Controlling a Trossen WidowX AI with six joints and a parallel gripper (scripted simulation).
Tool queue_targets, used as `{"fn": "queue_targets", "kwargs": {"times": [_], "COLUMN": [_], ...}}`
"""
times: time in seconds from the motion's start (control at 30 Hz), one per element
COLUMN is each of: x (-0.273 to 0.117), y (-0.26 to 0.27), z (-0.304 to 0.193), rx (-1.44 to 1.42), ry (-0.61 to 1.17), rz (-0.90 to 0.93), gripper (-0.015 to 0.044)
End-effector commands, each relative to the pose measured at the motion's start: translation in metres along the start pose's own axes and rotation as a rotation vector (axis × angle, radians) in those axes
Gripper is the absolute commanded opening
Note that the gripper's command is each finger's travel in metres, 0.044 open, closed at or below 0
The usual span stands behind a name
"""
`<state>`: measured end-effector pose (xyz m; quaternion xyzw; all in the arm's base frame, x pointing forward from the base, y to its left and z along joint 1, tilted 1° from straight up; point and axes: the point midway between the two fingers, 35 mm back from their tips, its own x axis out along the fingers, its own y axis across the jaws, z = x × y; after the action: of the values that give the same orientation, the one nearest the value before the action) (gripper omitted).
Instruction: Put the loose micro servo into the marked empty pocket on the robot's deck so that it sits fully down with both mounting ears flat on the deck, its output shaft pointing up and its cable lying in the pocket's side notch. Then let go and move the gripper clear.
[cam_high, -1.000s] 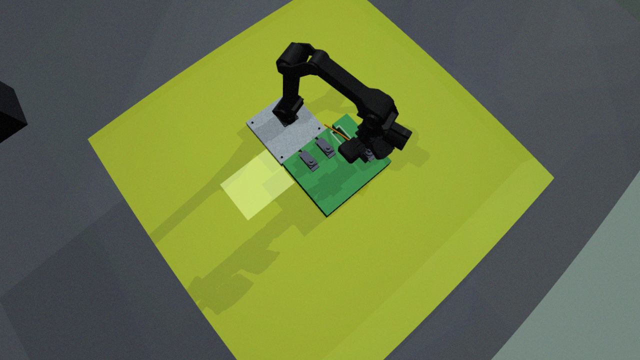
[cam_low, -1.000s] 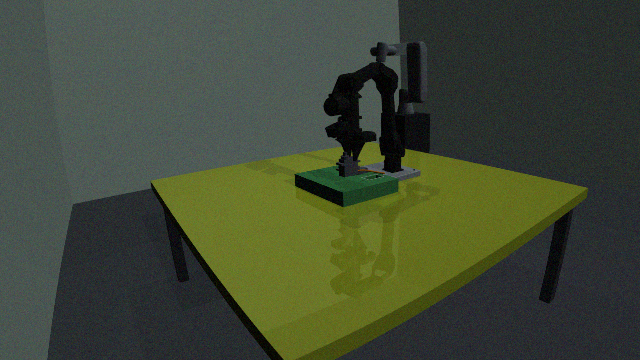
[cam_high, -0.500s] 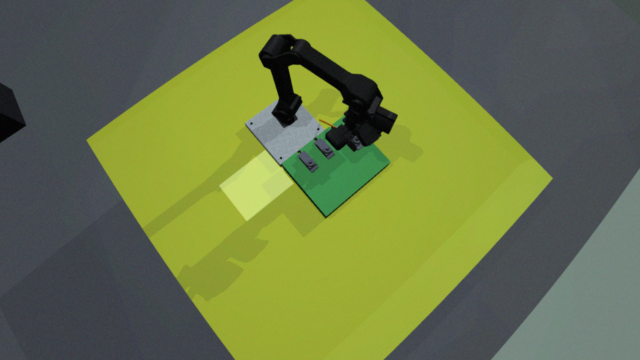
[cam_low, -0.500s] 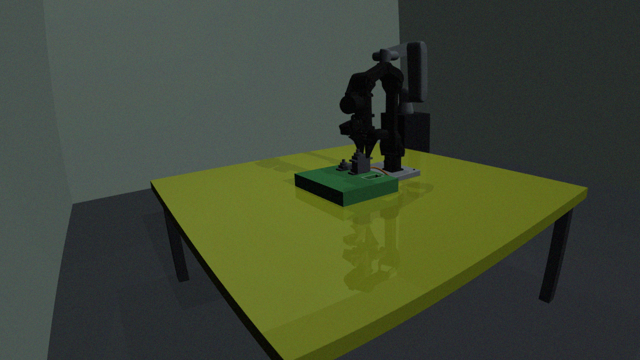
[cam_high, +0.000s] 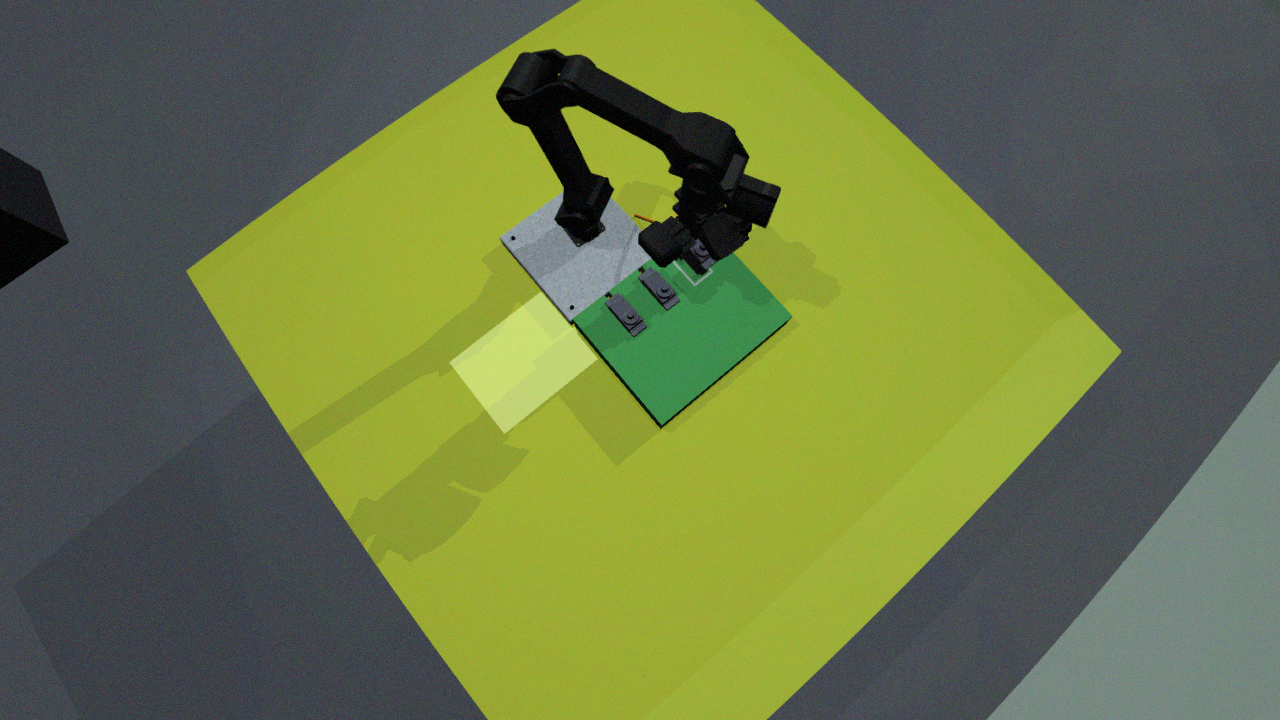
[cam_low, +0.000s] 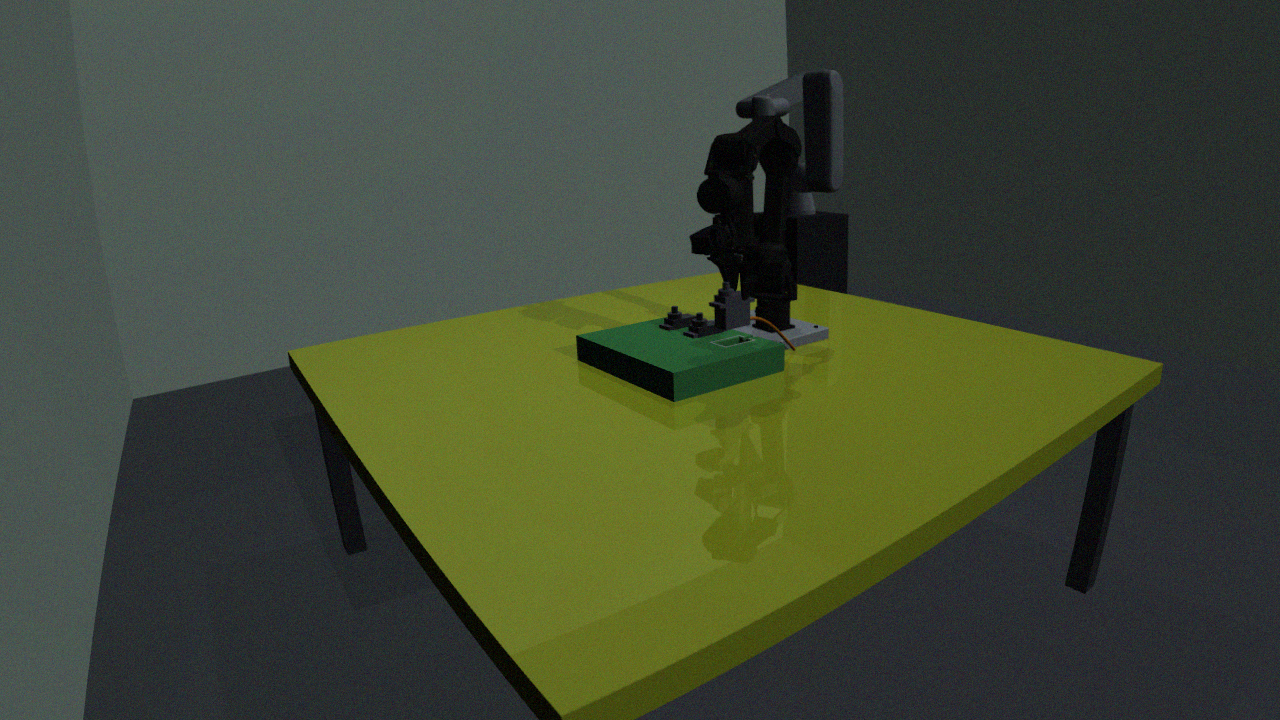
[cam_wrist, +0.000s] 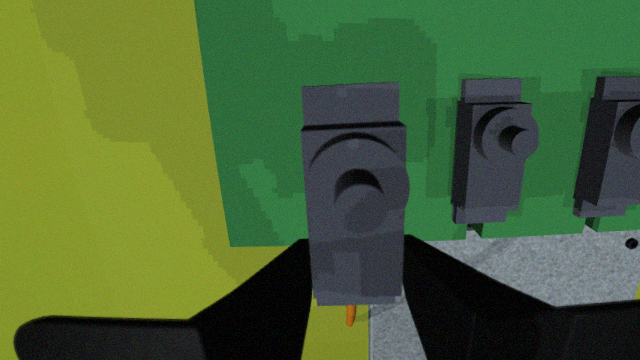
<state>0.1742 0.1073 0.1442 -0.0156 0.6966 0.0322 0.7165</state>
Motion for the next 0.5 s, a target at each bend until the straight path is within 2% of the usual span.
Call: {"fn": "queue_targets", "kwargs": {"times": [0.0, 0.47], "x": [0.003, 0.019], "y": [-0.001, -0.001], "z": [-0.002, -0.001], "rx": [0.005, 0.005], "ry": [-0.006, -0.006], "rz": [-0.004, -0.004], "gripper": [0.0, 0.0]}}
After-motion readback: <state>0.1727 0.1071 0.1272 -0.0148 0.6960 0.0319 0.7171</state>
